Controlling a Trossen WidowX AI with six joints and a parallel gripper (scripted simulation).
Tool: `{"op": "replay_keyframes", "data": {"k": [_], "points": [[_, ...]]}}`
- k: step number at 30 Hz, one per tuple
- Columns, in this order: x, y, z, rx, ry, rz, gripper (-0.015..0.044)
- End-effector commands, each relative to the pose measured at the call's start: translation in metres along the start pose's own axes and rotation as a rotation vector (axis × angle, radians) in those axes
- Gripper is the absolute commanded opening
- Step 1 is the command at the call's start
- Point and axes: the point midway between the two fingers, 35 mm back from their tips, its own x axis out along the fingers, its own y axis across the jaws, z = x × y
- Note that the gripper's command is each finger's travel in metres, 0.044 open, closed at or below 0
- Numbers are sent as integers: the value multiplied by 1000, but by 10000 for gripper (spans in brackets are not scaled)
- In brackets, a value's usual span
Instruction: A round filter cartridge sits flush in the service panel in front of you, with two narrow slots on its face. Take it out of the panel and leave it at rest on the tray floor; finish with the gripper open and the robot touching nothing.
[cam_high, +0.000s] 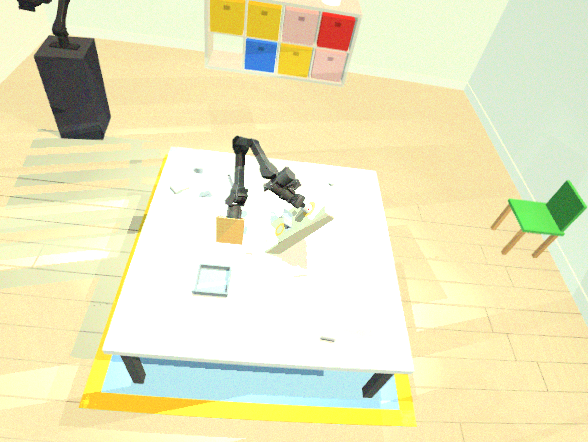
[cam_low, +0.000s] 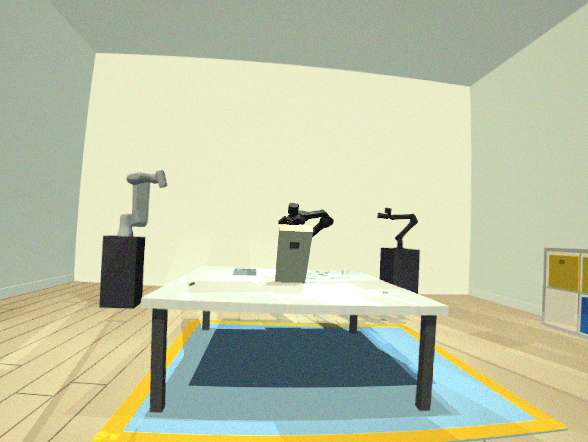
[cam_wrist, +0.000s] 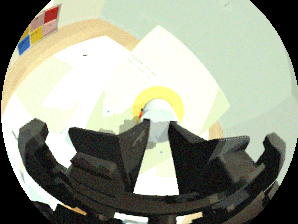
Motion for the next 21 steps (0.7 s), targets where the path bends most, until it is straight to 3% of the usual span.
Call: {"op": "replay_keyframes", "data": {"k": [1, 21], "points": [[-18, -1, -1, 21, 2, -14, 0], [-24, 22, -28, 33, -5, -14, 0]]}}
